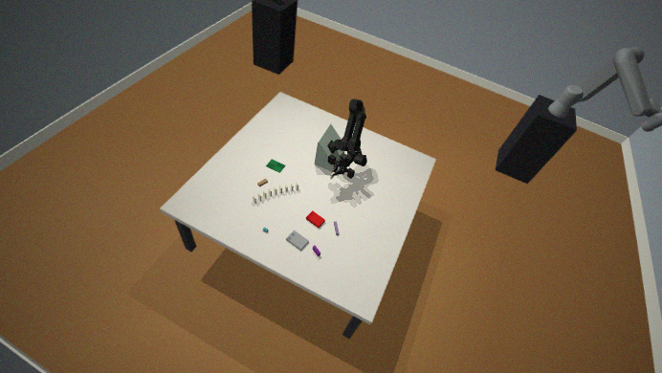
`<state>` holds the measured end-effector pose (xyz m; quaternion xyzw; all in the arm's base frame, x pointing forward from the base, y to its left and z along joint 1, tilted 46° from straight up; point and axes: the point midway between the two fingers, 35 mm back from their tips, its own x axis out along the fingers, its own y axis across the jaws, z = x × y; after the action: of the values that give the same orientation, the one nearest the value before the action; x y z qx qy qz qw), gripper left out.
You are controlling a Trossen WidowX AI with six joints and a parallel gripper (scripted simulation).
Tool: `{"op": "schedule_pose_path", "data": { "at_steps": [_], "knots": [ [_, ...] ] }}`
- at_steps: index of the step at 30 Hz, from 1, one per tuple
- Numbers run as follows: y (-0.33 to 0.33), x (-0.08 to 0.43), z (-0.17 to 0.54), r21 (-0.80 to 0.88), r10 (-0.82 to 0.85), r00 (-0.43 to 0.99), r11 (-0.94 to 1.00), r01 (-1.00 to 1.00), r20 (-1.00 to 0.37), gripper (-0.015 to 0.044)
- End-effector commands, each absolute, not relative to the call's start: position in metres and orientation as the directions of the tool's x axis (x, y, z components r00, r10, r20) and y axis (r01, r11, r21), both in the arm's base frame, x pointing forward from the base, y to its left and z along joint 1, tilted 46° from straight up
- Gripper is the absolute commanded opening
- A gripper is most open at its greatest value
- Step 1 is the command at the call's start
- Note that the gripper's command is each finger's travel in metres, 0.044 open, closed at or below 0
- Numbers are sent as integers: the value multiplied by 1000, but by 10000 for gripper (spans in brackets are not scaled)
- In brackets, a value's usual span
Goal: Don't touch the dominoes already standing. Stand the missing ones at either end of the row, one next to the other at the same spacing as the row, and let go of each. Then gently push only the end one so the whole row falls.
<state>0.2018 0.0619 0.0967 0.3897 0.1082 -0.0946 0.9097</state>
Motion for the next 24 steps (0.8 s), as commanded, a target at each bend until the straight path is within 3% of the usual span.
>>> {"op": "schedule_pose_path", "data": {
  "at_steps": [1, 24],
  "knots": [
    [61, 201, 96, 694, -93, 959, 673, 258, -267, 21],
    [72, 204, 92, 681, -87, 956, 684, 262, -280, 21]
  ]
}}
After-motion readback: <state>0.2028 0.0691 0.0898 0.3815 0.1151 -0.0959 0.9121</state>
